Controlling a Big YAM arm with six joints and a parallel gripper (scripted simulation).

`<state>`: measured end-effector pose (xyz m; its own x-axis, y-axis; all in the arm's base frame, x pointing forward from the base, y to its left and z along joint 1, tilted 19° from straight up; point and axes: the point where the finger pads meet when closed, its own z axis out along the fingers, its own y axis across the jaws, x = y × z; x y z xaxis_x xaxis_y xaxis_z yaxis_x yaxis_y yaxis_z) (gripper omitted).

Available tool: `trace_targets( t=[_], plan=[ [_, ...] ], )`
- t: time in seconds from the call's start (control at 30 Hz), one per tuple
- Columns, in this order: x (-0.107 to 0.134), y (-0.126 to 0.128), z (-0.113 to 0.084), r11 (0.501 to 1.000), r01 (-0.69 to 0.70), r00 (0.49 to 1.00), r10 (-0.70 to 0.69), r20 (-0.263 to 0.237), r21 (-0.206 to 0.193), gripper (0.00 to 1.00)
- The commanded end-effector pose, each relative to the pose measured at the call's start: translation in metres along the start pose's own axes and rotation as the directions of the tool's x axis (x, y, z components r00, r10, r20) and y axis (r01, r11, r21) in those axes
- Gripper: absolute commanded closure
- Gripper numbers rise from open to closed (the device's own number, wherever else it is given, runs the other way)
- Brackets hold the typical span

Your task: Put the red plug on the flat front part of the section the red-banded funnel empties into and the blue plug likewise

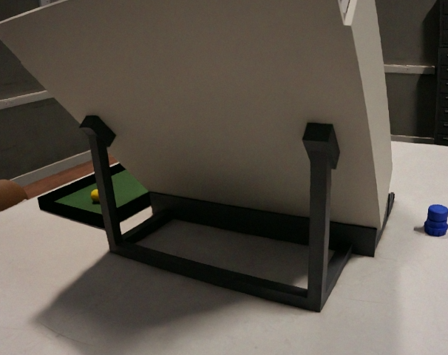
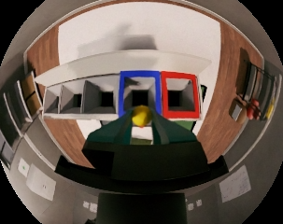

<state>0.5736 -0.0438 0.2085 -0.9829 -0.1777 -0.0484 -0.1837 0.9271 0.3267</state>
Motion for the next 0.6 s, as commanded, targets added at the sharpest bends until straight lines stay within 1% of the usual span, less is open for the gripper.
trace_targets(
  t=[0.0, 0.07, 0.23, 0.27, 0.3, 0.33, 0.37, 0.5, 0.57],
  plan=[
    [-0.01, 0.007, -0.005, 1.0, 0.009, 1.0, -0.009, 0.016, 0.004, 1.0],
    [-0.006, 0.007, 0.007, 1.0, 0.004, 1.0, -0.004, 0.003, -0.001, 1.0],
    [-0.005, 0.009, 0.008, 1.0, 0.007, 1.0, -0.007, 0.01, 0.002, 1.0],
    [-0.011, 0.011, -0.001, 1.0, 0.015, 0.999, -0.016, 0.035, 0.011, 1.0],
    [-0.005, 0.011, 0.009, 1.0, 0.009, 1.0, -0.009, 0.016, 0.004, 1.0],
    [-0.005, 0.012, 0.01, 1.0, 0.01, 1.0, -0.01, 0.018, 0.005, 1.0],
    [-0.005, 0.011, 0.015, 1.0, 0.008, 1.0, -0.008, 0.013, 0.003, 1.0],
    [-0.005, 0.013, 0.021, 1.0, 0.009, 1.0, -0.009, 0.018, 0.004, 1.0],
    [-0.006, 0.014, 0.021, 1.0, 0.011, 1.0, -0.012, 0.024, 0.006, 1.0]
  ],
)
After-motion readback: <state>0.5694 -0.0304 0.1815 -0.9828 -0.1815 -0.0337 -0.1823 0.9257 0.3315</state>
